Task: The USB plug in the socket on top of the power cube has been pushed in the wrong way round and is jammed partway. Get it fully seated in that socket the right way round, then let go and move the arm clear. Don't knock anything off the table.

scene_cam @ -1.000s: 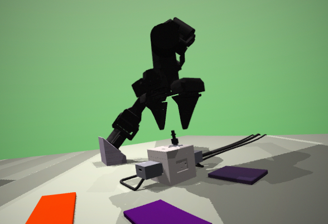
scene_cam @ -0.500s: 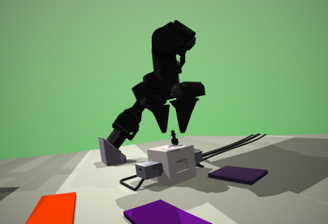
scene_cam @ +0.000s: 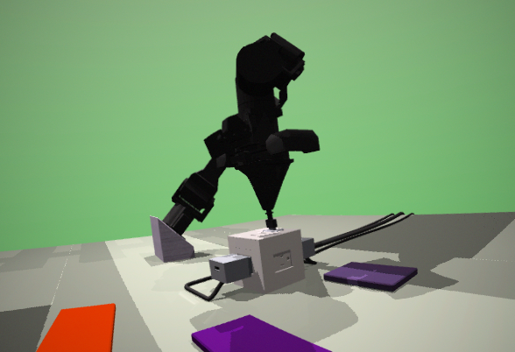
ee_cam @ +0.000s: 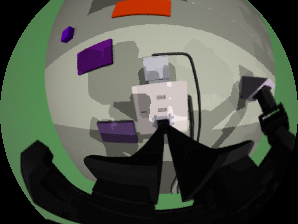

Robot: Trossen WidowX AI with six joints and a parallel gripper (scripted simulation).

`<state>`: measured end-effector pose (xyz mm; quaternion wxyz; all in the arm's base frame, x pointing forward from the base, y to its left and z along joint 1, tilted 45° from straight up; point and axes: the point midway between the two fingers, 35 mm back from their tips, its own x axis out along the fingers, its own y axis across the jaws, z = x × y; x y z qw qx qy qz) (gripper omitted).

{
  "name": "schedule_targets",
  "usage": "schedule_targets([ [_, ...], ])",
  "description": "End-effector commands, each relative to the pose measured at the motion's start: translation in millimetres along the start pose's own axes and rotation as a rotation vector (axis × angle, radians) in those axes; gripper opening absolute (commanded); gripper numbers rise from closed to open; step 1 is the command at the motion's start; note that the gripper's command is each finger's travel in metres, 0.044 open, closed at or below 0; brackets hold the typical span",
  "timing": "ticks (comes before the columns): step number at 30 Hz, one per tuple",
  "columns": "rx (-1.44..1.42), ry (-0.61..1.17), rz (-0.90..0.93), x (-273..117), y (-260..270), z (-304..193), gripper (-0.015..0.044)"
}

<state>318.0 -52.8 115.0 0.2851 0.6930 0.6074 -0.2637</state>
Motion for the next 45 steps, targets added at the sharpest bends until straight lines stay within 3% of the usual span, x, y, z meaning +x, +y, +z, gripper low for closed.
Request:
schedule_targets([
  [1, 0.0, 0.0, 0.0, 0, 0, 0, 0.0],
  [45, 0.001, 0.0, -0.001, -20, 0, 0, 0.0],
])
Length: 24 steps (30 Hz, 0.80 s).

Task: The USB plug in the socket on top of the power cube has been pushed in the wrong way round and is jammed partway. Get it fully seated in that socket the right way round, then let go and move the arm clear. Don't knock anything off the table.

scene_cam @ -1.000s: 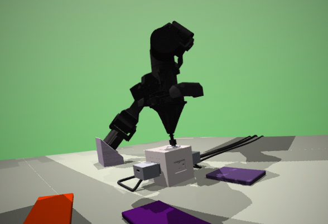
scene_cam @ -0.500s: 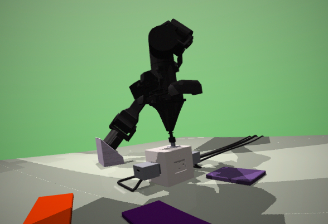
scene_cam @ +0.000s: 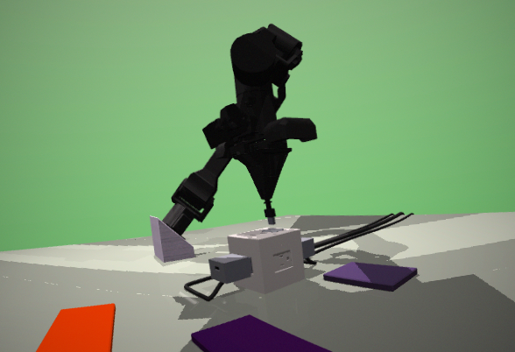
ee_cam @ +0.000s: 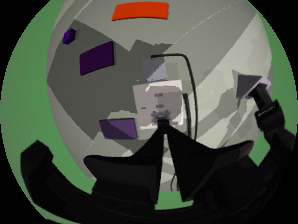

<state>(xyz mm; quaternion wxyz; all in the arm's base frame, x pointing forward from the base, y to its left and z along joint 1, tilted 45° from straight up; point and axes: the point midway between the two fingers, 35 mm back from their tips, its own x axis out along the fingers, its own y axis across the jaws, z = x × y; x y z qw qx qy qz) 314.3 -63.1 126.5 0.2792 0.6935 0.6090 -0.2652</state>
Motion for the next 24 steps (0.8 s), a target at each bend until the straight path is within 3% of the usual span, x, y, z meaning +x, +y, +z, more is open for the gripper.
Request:
schedule_targets([
  [1, -0.008, -0.007, 0.005, -5.0, 1.6, 0.8, 0.0],
  [24, -0.065, -0.002, 0.002, -12.0, 0.5, 0.4, 0.0],
])
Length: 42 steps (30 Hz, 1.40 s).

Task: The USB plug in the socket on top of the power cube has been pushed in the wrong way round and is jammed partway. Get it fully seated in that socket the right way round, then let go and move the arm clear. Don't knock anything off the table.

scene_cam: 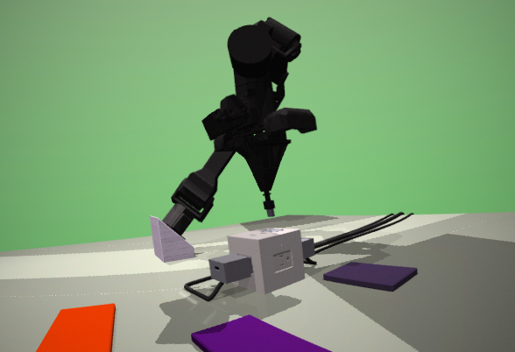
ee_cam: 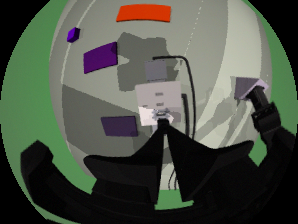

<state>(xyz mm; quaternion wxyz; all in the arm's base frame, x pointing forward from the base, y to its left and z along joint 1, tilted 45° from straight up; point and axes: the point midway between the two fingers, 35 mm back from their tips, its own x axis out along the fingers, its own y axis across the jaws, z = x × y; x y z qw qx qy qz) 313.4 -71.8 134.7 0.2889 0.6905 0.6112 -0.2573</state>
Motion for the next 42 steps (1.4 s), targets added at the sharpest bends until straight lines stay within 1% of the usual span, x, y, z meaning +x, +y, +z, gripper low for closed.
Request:
schedule_targets([
  [1, -0.06, -0.001, -0.001, 0.1, -0.1, -0.1, 0.0],
  [42, -1.139, 0.001, -0.001, 0.6, -0.3, -0.2, 0.0],
])
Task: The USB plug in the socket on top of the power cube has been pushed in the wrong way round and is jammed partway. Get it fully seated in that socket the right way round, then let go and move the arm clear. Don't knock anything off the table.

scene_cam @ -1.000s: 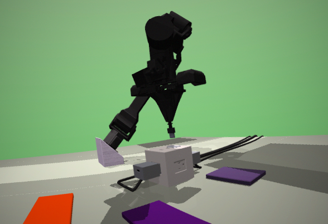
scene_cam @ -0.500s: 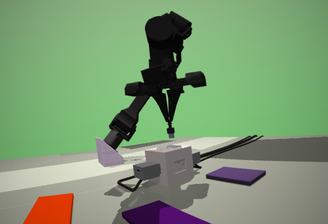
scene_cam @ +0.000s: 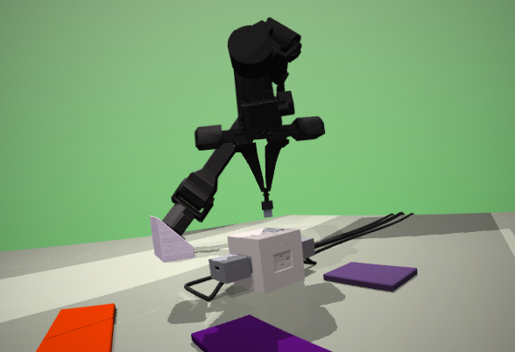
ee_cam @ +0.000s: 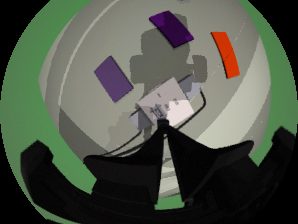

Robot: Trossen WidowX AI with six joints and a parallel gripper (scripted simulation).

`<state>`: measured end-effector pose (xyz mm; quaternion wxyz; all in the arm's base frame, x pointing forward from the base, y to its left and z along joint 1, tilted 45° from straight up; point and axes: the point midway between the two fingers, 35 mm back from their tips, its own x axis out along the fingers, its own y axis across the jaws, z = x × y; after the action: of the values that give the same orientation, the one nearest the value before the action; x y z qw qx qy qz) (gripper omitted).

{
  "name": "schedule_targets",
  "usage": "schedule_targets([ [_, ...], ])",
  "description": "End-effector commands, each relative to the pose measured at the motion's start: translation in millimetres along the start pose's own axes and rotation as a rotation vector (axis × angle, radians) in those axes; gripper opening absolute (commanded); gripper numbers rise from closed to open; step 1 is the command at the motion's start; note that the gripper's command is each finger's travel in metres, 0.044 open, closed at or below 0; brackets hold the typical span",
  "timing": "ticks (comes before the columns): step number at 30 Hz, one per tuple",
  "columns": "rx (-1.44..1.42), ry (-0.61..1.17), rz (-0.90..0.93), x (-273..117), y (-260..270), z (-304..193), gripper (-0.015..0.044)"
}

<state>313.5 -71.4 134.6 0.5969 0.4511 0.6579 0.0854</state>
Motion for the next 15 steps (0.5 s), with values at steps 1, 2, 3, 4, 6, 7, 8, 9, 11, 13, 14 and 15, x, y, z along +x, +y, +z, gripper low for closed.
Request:
schedule_targets([
  [1, -0.11, 0.001, 0.0, 0.2, -0.2, -0.3, 0.0],
  [2, -0.136, 0.001, 0.0, 0.2, -0.2, -0.3, 0.0],
  [3, -0.162, 0.001, 0.0, 0.2, -0.2, -0.3, 0.0],
  [4, -0.188, 0.001, 0.0, 0.2, -0.2, -0.3, 0.0],
  [6, -0.241, 0.001, 0.0, 0.2, -0.2, -0.3, 0.0],
  [7, -0.267, 0.001, 0.0, 0.2, -0.2, -0.3, 0.0],
  [8, -0.293, 0.001, 0.0, 0.2, -0.2, -0.3, 0.0],
  [9, -0.319, 0.001, 0.0, 0.2, -0.2, -0.3, 0.0],
  [11, -0.372, 0.001, 0.0, 0.2, -0.2, -0.3, 0.0],
  [13, -0.424, 0.001, 0.0, 0.2, -0.2, -0.3, 0.0],
  [14, -0.45, 0.001, 0.0, 0.2, -0.2, -0.3, 0.0],
  [15, -0.476, 0.001, 0.0, 0.2, -0.2, -0.3, 0.0],
])
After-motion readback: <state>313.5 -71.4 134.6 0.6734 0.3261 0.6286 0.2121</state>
